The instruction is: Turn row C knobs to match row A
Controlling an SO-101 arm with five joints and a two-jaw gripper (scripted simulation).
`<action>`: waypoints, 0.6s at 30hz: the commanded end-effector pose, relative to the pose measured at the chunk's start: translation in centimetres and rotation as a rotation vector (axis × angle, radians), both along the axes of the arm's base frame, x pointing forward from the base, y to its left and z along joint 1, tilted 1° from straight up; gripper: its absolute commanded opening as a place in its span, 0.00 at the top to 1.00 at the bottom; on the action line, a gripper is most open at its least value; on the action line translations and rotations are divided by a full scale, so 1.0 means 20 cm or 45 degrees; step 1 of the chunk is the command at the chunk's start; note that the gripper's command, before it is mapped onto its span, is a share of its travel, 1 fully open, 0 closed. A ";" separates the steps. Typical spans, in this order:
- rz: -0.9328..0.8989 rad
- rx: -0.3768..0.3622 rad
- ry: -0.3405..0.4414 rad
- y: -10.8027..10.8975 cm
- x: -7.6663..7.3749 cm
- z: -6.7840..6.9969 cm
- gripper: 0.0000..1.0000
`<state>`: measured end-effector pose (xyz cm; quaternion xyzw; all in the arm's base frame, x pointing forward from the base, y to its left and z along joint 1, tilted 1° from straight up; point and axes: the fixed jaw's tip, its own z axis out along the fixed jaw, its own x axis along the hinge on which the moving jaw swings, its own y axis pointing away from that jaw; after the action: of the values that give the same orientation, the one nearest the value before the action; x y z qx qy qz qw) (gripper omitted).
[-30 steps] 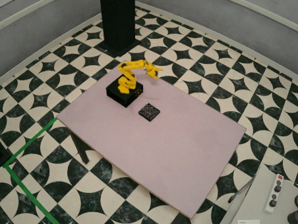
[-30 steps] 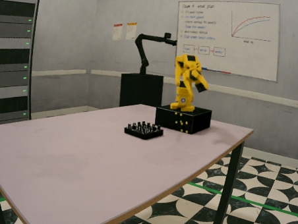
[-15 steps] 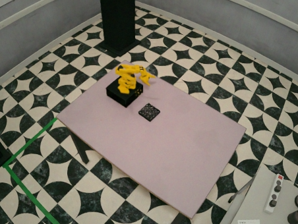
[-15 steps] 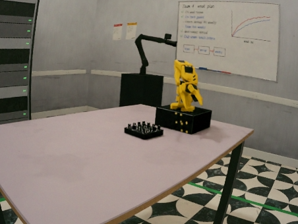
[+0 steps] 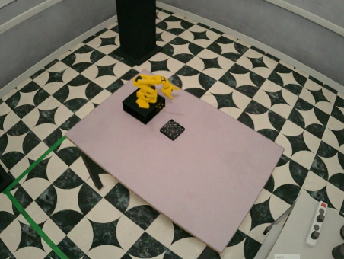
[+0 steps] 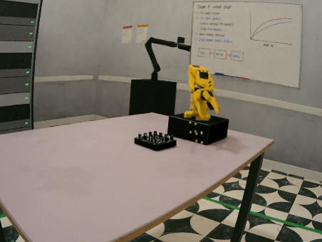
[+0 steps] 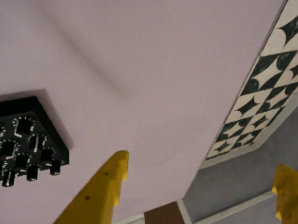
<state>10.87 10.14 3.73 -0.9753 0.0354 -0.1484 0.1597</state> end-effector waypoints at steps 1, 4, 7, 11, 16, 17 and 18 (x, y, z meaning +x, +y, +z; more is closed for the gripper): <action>-0.054 0.018 0.007 -0.01 0.00 -0.01 0.60; -0.069 0.022 0.011 -0.01 0.01 -0.01 0.60; -0.125 0.035 0.023 -0.02 0.01 -0.01 0.60; -0.226 0.060 0.046 -0.03 0.02 -0.01 0.60; -0.396 0.102 0.083 -0.05 0.04 -0.01 0.60; -0.435 0.112 0.091 -0.06 0.04 -0.01 0.60; -0.477 0.123 0.100 -0.06 0.04 -0.01 0.60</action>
<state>11.53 9.23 3.69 -0.9589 0.1818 -0.1375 0.1692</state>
